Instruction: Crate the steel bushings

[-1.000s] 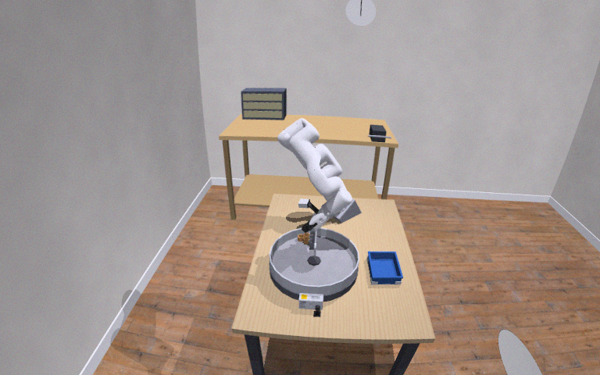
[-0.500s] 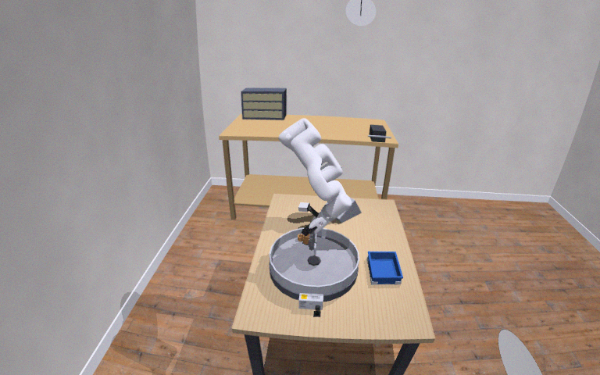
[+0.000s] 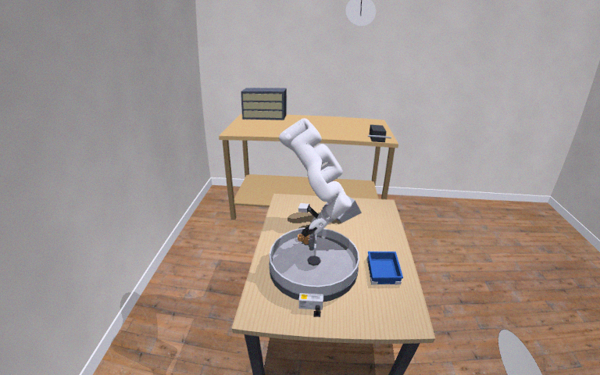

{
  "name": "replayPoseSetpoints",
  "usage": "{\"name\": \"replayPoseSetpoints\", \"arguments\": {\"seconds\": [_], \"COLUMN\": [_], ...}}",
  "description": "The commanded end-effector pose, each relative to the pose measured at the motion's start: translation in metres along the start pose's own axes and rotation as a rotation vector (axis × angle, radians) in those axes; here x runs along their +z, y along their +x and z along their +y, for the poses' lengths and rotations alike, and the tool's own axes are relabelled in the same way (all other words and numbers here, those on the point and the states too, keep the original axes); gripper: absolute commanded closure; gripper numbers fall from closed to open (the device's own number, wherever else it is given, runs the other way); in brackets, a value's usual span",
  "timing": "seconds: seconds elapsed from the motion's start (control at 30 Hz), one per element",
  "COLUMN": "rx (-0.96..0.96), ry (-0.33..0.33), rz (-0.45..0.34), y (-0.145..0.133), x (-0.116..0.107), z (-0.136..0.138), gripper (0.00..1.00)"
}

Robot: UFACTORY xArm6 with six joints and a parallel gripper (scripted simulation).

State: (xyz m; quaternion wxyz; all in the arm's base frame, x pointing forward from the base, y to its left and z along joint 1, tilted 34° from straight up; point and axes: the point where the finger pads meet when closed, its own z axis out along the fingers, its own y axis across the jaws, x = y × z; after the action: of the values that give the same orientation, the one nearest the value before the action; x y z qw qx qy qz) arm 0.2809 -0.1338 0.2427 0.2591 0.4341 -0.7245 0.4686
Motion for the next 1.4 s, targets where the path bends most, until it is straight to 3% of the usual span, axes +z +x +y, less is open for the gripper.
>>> {"name": "replayPoseSetpoints", "arguments": {"seconds": [0.0,1.37], "rx": [0.002,0.002], "ry": [0.001,0.001], "rz": [-0.001,-0.001], "y": [-0.002,-0.022], "x": [0.002,0.026], "z": [-0.001,-0.001], "gripper": [0.90,0.90]}}
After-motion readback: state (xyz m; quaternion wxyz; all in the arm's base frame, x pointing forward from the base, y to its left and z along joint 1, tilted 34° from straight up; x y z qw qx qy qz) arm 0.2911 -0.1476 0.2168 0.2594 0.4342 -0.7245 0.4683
